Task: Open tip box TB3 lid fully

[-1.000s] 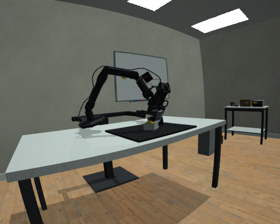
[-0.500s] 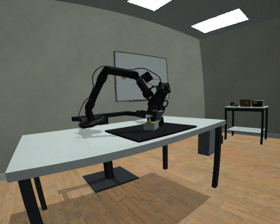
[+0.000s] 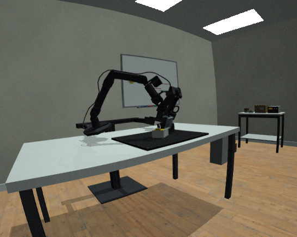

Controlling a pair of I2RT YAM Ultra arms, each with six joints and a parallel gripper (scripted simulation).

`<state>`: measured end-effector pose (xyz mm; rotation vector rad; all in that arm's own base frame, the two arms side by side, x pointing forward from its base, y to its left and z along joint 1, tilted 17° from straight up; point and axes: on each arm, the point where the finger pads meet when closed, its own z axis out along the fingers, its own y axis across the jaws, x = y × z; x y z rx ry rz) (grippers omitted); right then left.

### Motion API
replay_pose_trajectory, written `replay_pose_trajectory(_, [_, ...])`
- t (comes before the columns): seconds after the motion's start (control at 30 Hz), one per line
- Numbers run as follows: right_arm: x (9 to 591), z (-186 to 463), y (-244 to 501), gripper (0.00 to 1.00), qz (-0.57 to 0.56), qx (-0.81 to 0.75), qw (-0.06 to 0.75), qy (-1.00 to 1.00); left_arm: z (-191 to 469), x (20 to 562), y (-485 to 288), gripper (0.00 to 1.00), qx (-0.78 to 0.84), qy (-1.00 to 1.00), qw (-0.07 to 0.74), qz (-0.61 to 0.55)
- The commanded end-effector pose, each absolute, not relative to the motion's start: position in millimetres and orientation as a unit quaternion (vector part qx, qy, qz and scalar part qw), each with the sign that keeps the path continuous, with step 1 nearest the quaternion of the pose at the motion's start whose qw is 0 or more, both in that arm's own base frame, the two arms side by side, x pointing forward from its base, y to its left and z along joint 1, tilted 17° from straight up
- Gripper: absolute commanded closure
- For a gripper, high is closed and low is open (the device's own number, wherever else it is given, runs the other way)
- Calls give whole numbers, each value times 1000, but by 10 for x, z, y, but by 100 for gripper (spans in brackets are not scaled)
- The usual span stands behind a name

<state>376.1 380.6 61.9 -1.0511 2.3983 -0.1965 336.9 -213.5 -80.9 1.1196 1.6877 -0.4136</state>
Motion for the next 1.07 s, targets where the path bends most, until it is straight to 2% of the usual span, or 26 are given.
replay_pose_trajectory(0.0, [3785, 814, 3869, 0, -60, -385, 277, 878, -720, 3316, -2105, 0, 472, 693, 515, -177])
replay_pose_trajectory(0.23, [3785, 814, 3869, 0, -60, -385, 277, 878, -557, 3117, -1830, 0, 472, 690, 519, -175])
replay_pose_trajectory(1.03, [3785, 814, 3869, 0, -60, -385, 277, 878, -639, 3131, -1854, 0, 471, 697, 511, -178])
